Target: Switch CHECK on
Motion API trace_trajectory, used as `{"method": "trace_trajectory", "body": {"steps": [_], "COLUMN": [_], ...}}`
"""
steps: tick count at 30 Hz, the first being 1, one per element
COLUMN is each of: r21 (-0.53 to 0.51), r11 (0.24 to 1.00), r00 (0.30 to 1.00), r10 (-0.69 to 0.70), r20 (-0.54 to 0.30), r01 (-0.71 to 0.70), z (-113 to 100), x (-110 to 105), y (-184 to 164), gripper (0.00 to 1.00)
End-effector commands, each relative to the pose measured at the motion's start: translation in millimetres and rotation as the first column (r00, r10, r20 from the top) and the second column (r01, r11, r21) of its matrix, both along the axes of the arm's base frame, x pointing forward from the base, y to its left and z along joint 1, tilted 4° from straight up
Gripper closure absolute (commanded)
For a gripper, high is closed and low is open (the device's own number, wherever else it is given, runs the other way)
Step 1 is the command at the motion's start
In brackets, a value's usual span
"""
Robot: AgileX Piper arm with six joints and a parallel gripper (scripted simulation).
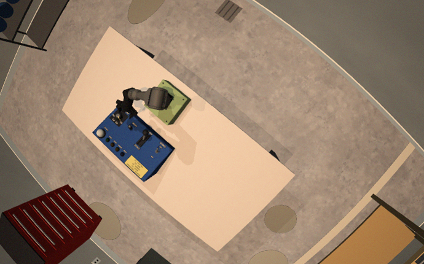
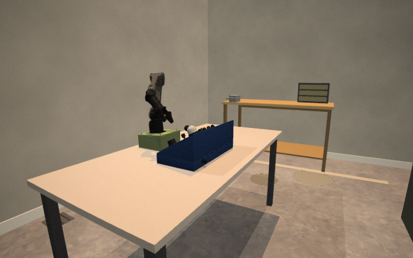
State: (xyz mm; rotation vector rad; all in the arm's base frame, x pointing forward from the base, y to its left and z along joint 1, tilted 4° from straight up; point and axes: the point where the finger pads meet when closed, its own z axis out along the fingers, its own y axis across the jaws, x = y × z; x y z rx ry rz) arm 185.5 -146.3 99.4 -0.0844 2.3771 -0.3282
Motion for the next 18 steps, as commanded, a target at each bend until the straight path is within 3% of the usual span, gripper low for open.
{"method": "trace_trajectory", "body": {"steps": [1,18], "r21": [0.001,-0.001], "r11": [1.000,1.000], "r00": [1.000,1.000], "r10": [0.000,0.000], "r20": [0.001,0.001], "r01": [0.000,0.000], "z": [0.0,1.4], "x": [0.1,-0.4], "y": [0.1,-0.1], "gripper": [0.00,0.00]}}
